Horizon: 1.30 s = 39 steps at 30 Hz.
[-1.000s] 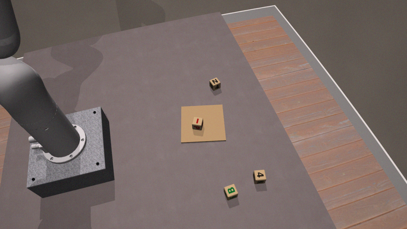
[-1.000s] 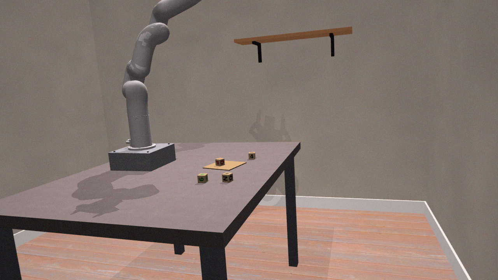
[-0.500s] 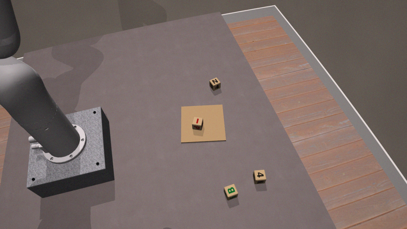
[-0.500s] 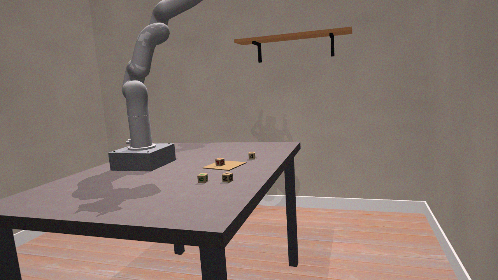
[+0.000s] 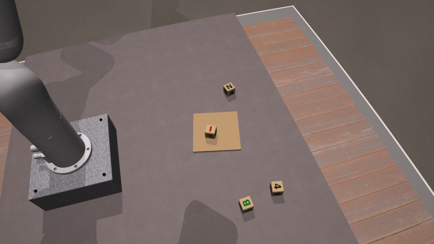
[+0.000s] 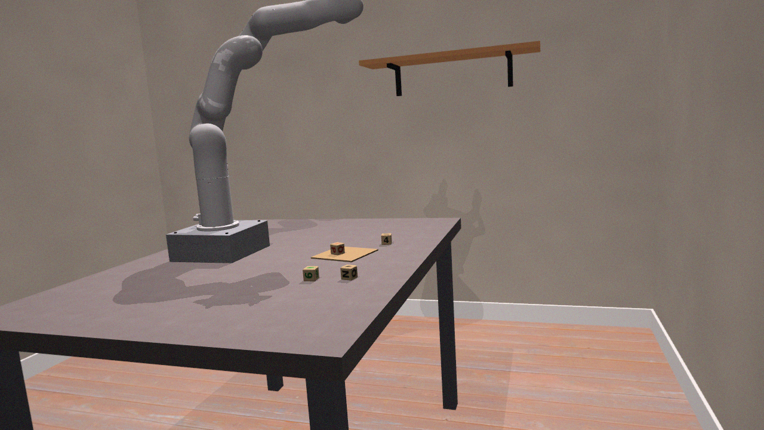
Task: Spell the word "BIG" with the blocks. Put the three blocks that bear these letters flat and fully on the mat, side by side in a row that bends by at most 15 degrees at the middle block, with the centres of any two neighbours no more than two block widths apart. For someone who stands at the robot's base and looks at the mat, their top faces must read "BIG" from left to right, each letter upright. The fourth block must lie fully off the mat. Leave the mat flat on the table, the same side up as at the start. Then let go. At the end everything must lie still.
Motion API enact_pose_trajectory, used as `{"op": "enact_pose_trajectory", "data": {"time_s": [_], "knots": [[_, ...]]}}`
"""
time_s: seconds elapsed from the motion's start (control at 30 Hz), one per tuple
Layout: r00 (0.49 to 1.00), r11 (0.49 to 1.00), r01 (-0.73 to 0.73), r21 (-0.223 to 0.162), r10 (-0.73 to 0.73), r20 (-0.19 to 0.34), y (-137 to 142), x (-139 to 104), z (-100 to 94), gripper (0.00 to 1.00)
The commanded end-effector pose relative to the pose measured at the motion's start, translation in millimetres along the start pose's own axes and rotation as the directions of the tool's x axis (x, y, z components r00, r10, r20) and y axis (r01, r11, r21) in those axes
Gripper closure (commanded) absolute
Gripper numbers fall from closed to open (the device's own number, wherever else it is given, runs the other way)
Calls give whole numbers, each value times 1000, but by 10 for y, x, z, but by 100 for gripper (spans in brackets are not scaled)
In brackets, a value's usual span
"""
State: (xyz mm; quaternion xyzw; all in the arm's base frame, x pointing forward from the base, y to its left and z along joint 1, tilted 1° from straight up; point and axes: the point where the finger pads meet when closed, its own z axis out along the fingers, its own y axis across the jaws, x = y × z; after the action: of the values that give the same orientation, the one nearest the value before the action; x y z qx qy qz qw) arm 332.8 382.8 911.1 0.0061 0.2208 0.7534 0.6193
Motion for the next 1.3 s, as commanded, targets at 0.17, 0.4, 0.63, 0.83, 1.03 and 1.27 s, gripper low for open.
{"op": "enact_pose_trajectory", "data": {"time_s": [0.17,0.4,0.63,0.83,1.03,1.27], "knots": [[977,962,-178,209,197,-75,-1019,461,-492,0],[938,882,-295,367,340,-63,-1717,710,-998,0],[895,781,-383,493,446,-11,-2258,866,-1513,0],[844,649,-465,602,531,78,-2746,973,-2107,0],[797,523,-525,671,578,173,-3090,1023,-2642,0],[731,337,-600,725,600,326,-3464,1041,-3415,0]]}}
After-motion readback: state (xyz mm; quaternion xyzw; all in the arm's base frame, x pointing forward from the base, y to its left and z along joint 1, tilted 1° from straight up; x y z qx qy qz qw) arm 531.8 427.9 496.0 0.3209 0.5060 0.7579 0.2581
